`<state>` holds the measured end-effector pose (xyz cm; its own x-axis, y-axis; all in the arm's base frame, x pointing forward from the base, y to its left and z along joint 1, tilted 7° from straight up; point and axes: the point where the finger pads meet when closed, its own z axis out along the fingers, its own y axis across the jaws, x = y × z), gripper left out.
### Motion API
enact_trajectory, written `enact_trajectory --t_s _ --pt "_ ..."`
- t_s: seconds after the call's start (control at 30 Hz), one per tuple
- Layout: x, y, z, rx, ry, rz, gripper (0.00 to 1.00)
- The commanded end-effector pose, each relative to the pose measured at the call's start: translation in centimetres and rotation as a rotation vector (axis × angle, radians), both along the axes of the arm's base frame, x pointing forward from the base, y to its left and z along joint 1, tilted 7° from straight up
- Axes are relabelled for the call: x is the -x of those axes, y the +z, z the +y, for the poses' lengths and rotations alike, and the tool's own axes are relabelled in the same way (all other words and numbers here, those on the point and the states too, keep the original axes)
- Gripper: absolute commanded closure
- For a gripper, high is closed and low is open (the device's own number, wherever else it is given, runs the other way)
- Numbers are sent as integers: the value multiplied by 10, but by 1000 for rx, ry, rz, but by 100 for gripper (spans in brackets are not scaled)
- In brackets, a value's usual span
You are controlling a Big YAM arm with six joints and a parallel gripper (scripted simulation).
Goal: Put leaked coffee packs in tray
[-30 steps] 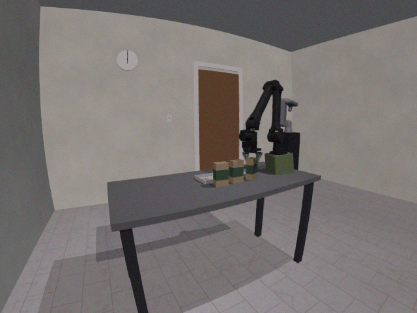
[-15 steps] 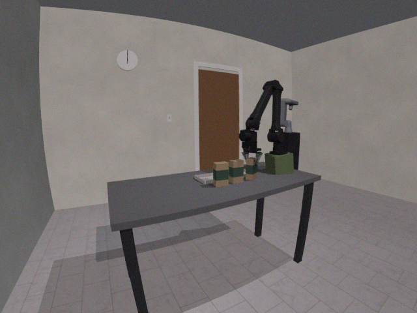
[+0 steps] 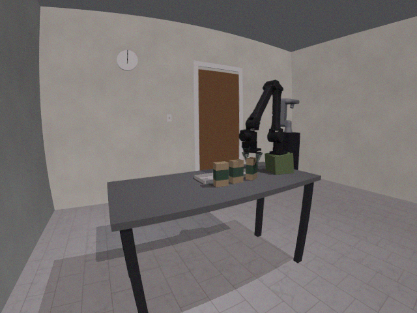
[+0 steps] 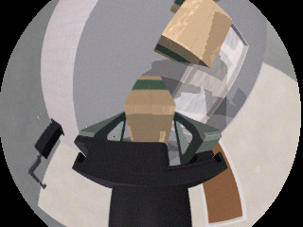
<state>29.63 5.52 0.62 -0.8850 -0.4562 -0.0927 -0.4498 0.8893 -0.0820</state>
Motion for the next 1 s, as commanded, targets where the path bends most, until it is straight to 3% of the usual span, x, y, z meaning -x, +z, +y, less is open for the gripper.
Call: enact_trajectory --t_s 0.0,0.17,0.2,0.97 --pt "-9 5 -1 -8 -2 -26 22" --pt "-9 5 -1 -8 -2 -26 22" --pt "-9 5 -1 -8 -2 -26 75" --pt "-8 4 -1 -6 -2 -21 75"
